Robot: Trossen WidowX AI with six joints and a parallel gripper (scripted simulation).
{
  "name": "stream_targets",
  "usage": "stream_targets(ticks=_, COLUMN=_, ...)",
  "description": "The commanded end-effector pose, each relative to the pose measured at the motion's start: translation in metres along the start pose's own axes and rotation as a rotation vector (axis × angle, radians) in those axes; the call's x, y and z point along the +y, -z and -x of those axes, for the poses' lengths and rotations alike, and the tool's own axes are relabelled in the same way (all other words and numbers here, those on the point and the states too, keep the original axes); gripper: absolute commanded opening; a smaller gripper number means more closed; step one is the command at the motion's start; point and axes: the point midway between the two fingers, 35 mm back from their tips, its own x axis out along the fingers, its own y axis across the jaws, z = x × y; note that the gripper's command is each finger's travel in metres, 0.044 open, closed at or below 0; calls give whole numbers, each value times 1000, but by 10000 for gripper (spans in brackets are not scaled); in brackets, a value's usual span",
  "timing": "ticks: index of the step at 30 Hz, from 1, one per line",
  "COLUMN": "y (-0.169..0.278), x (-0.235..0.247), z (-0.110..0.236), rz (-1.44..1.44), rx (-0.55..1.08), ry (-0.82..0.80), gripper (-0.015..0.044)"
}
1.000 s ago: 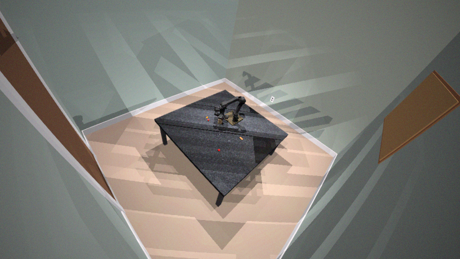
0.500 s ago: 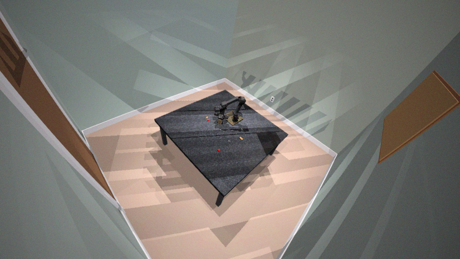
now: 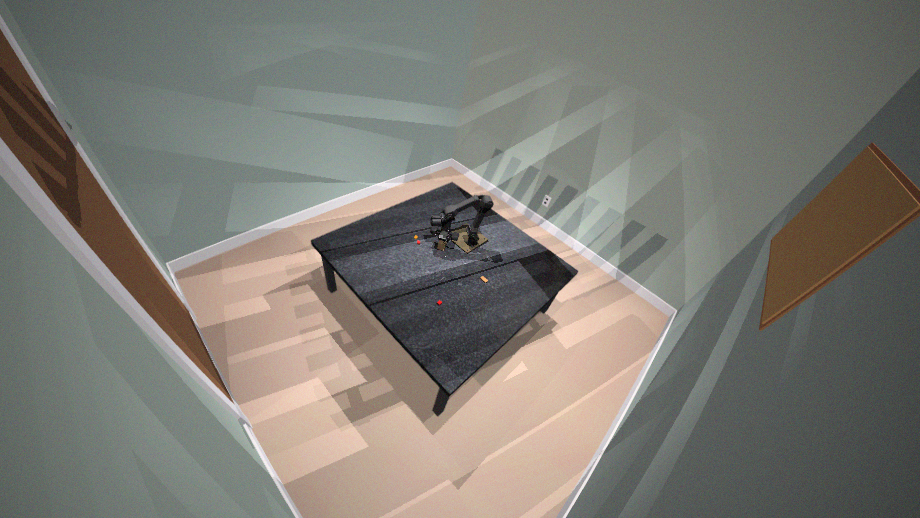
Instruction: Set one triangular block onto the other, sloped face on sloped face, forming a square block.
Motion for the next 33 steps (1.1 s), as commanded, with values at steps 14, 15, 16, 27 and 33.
stream_targets(ticks=14, y=0, x=0, z=0, rz=0, rx=1, ry=0, gripper=131)
stream_targets(ticks=15, y=0, x=0, z=0, rz=0, rx=1, ry=0, gripper=157)
stream_targets(ticks=16, y=0, x=0, z=0, rz=0, rx=1, ry=0, gripper=184)
stream_targets(ticks=27, y=0, x=0, z=0, rz=0, rx=1, ry=0, gripper=440)
stream_targets(ticks=33, y=0, x=0, z=0, rz=0, rx=1, ry=0, gripper=440)
